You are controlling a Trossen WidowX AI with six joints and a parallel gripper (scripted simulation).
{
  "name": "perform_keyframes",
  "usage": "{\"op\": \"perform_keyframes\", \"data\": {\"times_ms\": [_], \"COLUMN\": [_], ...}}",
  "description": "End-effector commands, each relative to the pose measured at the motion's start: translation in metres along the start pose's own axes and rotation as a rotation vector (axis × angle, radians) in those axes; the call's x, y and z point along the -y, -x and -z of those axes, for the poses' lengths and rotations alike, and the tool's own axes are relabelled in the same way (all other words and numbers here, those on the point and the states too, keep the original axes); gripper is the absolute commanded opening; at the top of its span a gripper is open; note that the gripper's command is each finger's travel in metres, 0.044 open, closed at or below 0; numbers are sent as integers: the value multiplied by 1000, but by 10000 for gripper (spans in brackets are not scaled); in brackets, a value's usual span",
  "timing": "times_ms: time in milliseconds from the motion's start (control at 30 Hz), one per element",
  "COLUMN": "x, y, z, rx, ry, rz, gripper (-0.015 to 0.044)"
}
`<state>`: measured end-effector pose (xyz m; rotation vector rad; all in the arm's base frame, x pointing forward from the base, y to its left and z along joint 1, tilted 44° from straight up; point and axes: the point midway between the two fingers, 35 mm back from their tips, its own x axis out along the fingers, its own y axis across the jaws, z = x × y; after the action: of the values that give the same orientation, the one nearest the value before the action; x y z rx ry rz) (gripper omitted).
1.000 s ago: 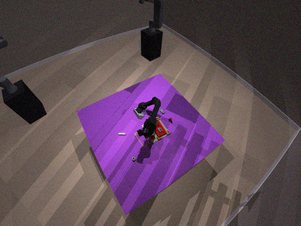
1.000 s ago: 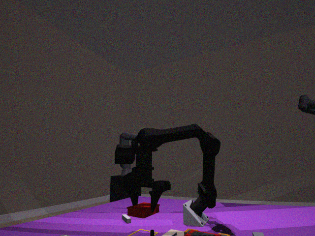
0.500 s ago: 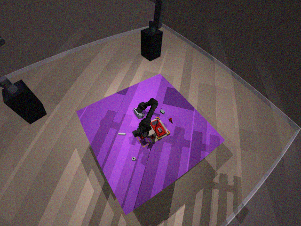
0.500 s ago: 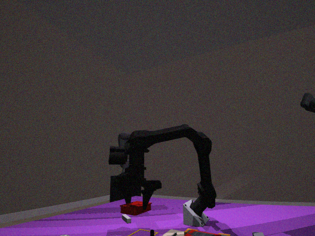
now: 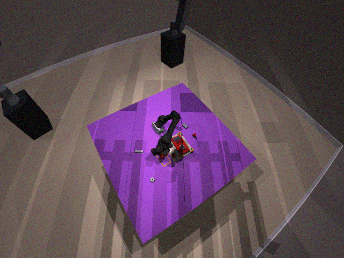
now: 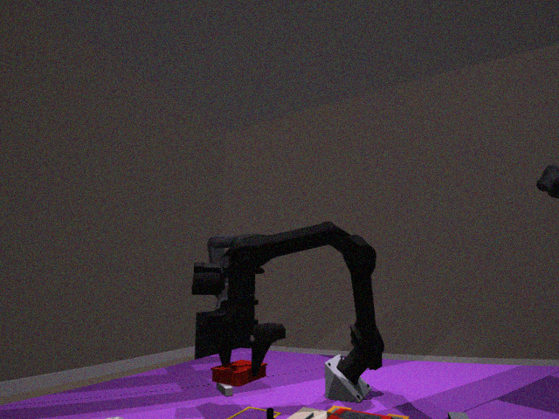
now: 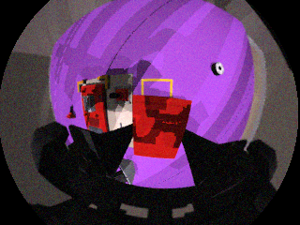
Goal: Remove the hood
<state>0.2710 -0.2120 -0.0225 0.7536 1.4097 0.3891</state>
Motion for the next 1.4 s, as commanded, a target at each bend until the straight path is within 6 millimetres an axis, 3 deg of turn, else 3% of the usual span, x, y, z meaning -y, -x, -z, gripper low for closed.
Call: {"op": "perform_keyframes", "data": {"times_ms": [0, 1367], "x": [0, 0], "y": [-3, -29], "z": [1, 0], "rx": [-1, 0], "ry": [-7, -7], "rz": [-3, -3], "gripper": [0, 0]}}
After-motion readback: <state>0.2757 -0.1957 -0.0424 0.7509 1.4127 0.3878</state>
